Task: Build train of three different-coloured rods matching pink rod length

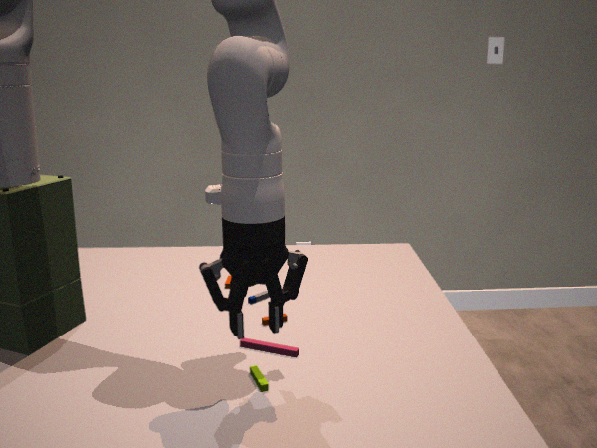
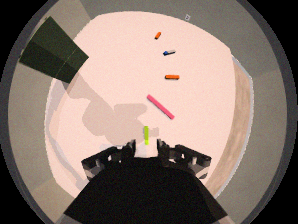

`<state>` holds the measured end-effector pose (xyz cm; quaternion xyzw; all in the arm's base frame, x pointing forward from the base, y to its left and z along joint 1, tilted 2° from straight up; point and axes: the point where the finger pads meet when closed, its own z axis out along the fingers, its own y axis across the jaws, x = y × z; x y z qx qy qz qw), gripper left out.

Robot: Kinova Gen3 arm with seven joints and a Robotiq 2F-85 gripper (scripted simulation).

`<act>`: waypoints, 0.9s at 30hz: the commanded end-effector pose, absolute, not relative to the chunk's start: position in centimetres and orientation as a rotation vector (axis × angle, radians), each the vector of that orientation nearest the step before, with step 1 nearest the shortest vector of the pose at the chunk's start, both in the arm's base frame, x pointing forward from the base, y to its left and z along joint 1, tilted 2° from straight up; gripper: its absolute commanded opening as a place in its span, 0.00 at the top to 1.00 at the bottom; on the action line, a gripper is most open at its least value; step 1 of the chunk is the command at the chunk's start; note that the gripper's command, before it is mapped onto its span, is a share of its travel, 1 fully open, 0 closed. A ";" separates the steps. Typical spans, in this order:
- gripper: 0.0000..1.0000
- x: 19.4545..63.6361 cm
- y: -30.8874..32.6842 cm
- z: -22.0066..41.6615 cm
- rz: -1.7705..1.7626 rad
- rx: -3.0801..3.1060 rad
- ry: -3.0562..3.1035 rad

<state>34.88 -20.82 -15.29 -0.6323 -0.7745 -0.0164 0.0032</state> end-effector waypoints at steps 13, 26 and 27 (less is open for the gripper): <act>0.76 34.9 -20.9 -15.3 -0.052 -1.983 -2.429; 0.76 34.9 -20.8 -16.0 -0.051 -1.983 -2.429; 0.76 35.0 -20.8 -16.1 -0.051 -1.983 -2.429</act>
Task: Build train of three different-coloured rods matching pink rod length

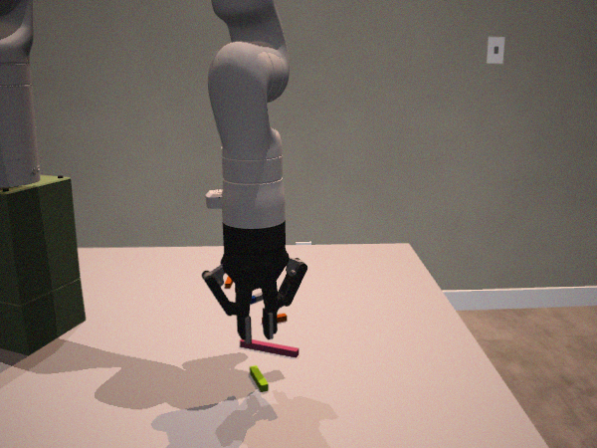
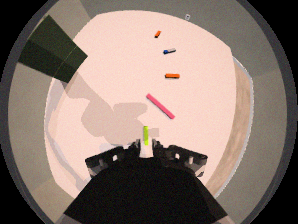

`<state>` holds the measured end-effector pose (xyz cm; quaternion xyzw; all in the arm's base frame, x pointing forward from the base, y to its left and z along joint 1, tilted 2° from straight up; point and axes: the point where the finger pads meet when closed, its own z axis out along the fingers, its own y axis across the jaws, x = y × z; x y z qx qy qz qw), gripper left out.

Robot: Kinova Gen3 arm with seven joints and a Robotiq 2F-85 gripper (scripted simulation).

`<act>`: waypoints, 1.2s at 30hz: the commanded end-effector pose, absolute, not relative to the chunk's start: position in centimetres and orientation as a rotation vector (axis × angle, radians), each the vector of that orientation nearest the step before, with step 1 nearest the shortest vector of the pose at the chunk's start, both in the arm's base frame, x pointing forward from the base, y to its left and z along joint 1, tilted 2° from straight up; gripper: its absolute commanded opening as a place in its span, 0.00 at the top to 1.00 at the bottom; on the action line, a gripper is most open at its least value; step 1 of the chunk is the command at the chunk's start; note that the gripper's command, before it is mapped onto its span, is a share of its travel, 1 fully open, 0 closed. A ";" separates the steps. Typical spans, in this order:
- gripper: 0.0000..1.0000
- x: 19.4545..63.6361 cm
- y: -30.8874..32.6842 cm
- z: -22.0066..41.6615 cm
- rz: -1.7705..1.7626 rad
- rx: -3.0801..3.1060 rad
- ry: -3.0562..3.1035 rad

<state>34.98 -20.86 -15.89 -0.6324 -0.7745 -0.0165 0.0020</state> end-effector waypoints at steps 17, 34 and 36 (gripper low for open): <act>0.76 35.0 -20.8 -18.3 -0.051 -1.983 -2.429; 0.76 35.0 -20.7 -20.1 -0.051 -1.983 -2.429; 0.76 35.0 -20.7 -20.2 -0.051 -1.983 -2.429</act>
